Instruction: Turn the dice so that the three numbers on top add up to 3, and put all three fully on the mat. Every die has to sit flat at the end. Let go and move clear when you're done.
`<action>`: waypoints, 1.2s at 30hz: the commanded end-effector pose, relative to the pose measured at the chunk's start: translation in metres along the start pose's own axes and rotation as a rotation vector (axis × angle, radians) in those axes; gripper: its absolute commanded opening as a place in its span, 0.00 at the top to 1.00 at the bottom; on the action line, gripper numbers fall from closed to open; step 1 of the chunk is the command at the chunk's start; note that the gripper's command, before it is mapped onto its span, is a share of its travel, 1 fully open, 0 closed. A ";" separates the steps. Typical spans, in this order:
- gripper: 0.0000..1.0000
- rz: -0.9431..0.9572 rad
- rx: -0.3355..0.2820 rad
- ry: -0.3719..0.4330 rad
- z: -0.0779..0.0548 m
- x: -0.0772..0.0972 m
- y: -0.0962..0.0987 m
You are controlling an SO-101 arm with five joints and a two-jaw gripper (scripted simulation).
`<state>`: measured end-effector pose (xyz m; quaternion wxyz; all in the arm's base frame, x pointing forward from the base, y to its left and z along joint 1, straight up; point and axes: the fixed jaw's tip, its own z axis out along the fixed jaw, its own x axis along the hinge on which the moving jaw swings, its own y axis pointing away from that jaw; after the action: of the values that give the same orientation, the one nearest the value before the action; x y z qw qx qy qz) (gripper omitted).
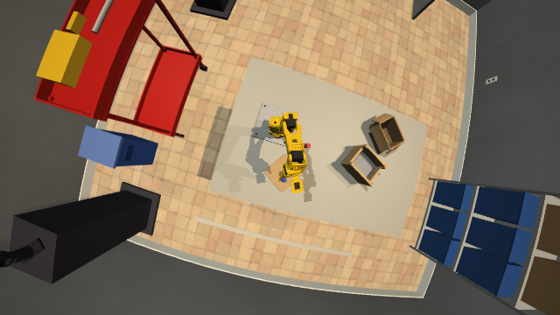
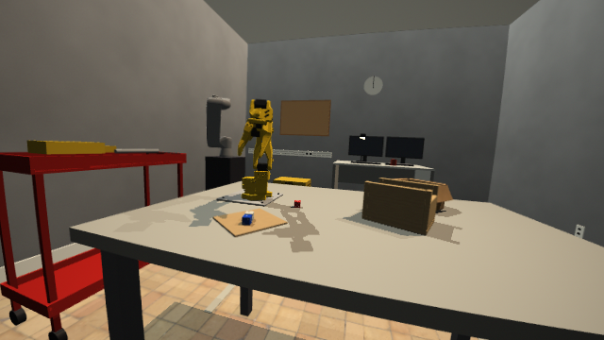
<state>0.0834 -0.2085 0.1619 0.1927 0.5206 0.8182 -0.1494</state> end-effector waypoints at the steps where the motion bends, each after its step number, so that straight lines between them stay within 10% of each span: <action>1: 0.72 -0.112 -0.018 -0.015 -0.002 0.003 0.009; 36: 0.72 -1.514 -0.185 -0.156 -0.009 0.059 0.081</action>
<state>0.1293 -0.1327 0.1404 0.1366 -0.1350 0.9619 -0.1943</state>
